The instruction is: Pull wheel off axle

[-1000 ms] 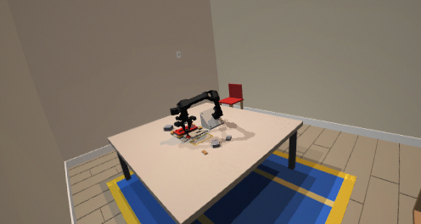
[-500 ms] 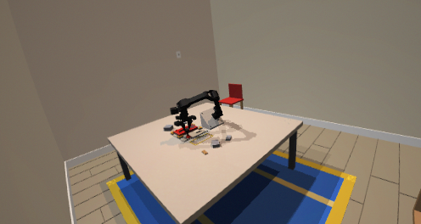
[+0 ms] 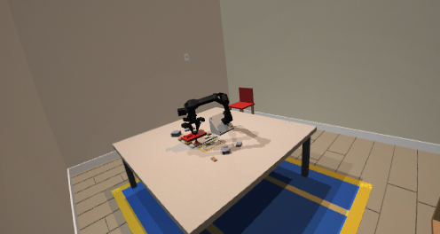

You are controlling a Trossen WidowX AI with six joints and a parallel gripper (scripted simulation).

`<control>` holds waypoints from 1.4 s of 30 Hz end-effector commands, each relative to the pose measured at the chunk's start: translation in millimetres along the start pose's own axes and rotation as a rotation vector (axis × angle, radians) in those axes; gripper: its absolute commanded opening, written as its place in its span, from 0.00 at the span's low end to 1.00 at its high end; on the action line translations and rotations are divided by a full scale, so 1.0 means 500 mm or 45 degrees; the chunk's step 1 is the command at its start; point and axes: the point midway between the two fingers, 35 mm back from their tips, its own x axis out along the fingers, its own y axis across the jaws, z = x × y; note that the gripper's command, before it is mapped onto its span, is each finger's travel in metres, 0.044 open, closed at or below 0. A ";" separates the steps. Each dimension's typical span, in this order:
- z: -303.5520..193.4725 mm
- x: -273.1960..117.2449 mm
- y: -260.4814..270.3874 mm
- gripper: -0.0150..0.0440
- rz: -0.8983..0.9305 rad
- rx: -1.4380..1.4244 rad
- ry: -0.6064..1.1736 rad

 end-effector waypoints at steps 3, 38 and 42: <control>-0.032 -0.001 -0.011 0.25 -0.004 0.002 0.000; -0.208 -0.001 -0.113 0.25 -0.007 0.001 0.001; -0.209 0.021 -0.113 0.25 -0.006 0.001 0.002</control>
